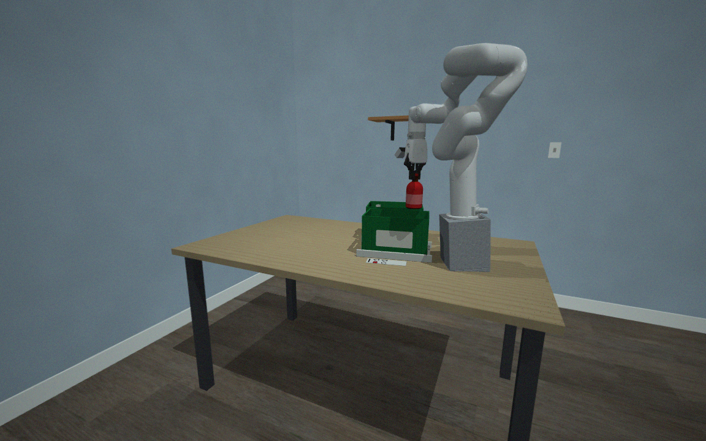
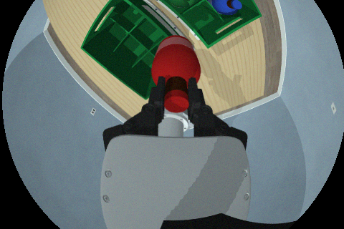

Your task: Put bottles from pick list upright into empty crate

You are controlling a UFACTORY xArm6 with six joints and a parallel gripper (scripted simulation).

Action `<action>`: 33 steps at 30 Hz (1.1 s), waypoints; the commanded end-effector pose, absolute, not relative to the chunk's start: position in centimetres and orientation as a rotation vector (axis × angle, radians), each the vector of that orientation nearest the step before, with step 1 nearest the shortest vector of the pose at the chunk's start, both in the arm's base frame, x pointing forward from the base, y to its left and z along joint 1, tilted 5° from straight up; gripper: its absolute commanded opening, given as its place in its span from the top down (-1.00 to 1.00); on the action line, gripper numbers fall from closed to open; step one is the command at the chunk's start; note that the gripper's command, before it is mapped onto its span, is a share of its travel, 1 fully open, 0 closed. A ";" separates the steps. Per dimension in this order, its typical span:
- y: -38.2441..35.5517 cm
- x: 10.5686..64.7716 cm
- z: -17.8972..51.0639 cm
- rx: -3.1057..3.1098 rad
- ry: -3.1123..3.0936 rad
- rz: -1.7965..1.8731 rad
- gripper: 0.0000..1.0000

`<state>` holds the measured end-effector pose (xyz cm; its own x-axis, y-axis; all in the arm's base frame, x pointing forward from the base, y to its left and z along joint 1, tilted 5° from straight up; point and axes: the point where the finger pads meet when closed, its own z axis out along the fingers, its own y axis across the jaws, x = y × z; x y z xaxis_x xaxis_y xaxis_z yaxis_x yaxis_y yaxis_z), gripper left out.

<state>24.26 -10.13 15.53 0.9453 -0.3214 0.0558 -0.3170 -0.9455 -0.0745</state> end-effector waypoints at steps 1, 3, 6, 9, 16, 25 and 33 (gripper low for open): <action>-9.7 23.8 15.7 -3.036 0.499 -0.110 1.00; -9.6 23.7 15.7 -3.036 0.499 -0.110 1.00; -9.2 23.2 15.7 -3.036 0.499 -0.110 1.00; -8.9 22.7 15.7 -3.036 0.499 -0.110 1.00; -8.0 21.7 15.6 -3.036 0.499 -0.110 1.00; -6.9 20.4 15.6 -3.036 0.499 -0.110 1.00; -6.9 20.3 15.6 -3.036 0.499 -0.110 1.00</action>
<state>20.20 -6.78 15.44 0.9453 -0.3213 0.0568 -0.3170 -0.9455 -0.0743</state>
